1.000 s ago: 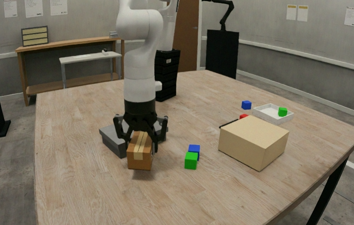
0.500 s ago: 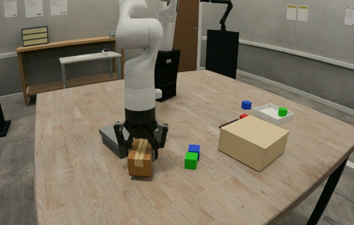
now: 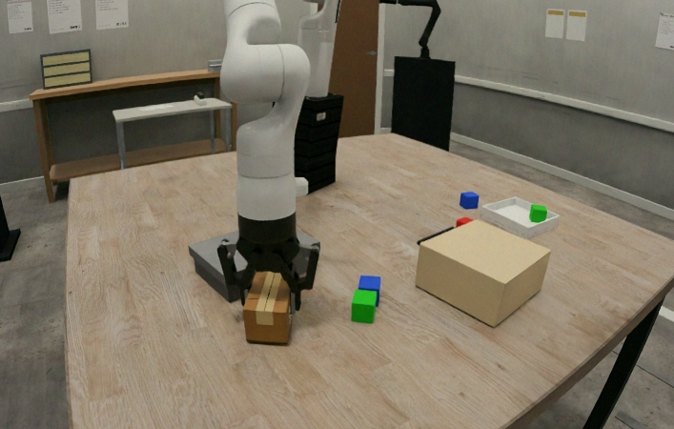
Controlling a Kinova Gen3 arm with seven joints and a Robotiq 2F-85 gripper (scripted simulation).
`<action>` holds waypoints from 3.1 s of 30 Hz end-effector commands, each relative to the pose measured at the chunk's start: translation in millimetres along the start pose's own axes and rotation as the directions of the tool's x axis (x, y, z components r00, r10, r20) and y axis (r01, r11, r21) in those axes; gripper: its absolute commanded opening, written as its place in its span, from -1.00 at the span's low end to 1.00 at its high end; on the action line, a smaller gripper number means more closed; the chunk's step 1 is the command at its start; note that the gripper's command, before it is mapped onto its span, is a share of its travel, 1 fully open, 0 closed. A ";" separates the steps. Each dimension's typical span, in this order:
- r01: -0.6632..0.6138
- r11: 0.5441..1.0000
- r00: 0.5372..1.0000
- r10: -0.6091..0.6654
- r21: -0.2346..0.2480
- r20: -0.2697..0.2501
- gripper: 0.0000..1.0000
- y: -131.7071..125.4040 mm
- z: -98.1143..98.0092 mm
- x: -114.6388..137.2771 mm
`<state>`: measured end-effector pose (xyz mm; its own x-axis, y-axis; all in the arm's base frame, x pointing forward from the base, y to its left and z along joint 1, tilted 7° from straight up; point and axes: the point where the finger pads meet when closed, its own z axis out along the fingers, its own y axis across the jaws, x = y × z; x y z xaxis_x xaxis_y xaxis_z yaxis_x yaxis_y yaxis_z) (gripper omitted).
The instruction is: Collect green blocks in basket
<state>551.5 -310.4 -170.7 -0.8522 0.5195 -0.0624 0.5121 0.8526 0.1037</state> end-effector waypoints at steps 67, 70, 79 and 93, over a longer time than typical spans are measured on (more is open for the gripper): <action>0.000 1.000 1.000 0.000 0.000 0.002 0.67 -0.1 1.4 -1.2; 0.000 1.000 1.000 0.000 0.000 0.002 0.67 -0.1 1.4 -1.2; 0.000 1.000 1.000 0.000 0.000 0.002 0.67 -0.1 1.4 -1.2; 0.000 1.000 1.000 0.000 0.000 0.002 0.67 -0.1 0.2 -1.2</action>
<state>551.7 -310.4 -172.7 -0.8524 0.5192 -0.0624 0.5119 0.8528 0.1036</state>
